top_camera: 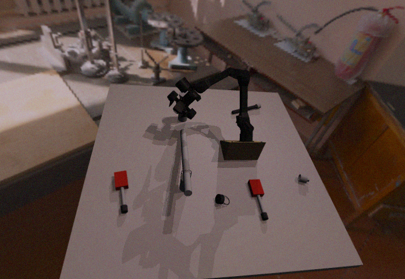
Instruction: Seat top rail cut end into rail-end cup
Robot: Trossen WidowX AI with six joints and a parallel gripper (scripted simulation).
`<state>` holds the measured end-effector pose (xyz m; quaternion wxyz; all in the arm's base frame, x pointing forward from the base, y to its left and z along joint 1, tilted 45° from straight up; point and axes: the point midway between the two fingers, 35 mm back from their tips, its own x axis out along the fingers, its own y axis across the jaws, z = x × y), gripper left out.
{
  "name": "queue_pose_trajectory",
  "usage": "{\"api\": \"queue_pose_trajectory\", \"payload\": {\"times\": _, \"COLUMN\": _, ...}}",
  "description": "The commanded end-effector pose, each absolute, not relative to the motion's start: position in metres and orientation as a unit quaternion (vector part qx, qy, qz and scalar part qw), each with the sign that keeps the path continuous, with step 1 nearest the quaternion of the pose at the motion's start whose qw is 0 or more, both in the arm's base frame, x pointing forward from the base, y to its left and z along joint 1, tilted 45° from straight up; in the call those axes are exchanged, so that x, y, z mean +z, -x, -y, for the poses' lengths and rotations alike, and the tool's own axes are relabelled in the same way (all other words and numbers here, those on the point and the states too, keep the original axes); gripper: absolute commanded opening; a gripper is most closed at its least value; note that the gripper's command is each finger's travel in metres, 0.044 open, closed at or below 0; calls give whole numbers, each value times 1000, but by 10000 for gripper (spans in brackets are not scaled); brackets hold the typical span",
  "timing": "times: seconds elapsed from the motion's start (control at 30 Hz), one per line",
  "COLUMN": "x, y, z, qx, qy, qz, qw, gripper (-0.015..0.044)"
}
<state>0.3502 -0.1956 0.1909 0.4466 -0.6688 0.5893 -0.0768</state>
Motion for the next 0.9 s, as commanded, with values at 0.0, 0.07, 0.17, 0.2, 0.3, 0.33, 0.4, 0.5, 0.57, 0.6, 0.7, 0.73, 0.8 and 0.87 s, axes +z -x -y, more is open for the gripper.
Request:
{"api": "queue_pose_trajectory", "payload": {"times": 0.0, "x": 186, "y": -351, "z": 203, "qx": -75, "qy": 669, "qz": -590, "qw": 445, "gripper": 440}}
{"api": "queue_pose_trajectory", "payload": {"times": 0.07, "x": 185, "y": -352, "z": 206, "qx": -75, "qy": 669, "qz": -590, "qw": 445, "gripper": 440}}
{"api": "queue_pose_trajectory", "payload": {"times": 0.17, "x": 184, "y": -352, "z": 208, "qx": -76, "qy": 670, "qz": -590, "qw": 445, "gripper": 440}}
{"api": "queue_pose_trajectory", "payload": {"times": 0.2, "x": 184, "y": -352, "z": 208, "qx": -76, "qy": 670, "qz": -590, "qw": 445, "gripper": 440}}
{"api": "queue_pose_trajectory", "payload": {"times": 0.3, "x": 184, "y": -352, "z": 208, "qx": -76, "qy": 670, "qz": -590, "qw": 445, "gripper": 361}}
{"api": "queue_pose_trajectory", "payload": {"times": 0.33, "x": 184, "y": -352, "z": 208, "qx": -76, "qy": 670, "qz": -590, "qw": 445, "gripper": 335}}
{"api": "queue_pose_trajectory", "payload": {"times": 0.4, "x": 184, "y": -352, "z": 208, "qx": -76, "qy": 670, "qz": -590, "qw": 445, "gripper": 282}}
{"api": "queue_pose_trajectory", "payload": {"times": 0.5, "x": 184, "y": -352, "z": 208, "qx": -76, "qy": 670, "qz": -590, "qw": 445, "gripper": 204}}
{"api": "queue_pose_trajectory", "payload": {"times": 0.57, "x": 184, "y": -352, "z": 208, "qx": -76, "qy": 670, "qz": -590, "qw": 445, "gripper": 151}}
{"api": "queue_pose_trajectory", "payload": {"times": 0.6, "x": 184, "y": -352, "z": 208, "qx": -76, "qy": 670, "qz": -590, "qw": 445, "gripper": 125}}
{"api": "queue_pose_trajectory", "payload": {"times": 0.7, "x": 184, "y": -352, "z": 208, "qx": -76, "qy": 670, "qz": -590, "qw": 445, "gripper": 66}}
{"api": "queue_pose_trajectory", "payload": {"times": 0.73, "x": 184, "y": -352, "z": 208, "qx": -76, "qy": 670, "qz": -590, "qw": 445, "gripper": 59}}
{"api": "queue_pose_trajectory", "payload": {"times": 0.8, "x": 184, "y": -351, "z": 208, "qx": -70, "qy": 672, "qz": -589, "qw": 443, "gripper": 7}}
{"api": "queue_pose_trajectory", "payload": {"times": 0.87, "x": 183, "y": -349, "z": 207, "qx": -58, "qy": 678, "qz": -587, "qw": 439, "gripper": 0}}
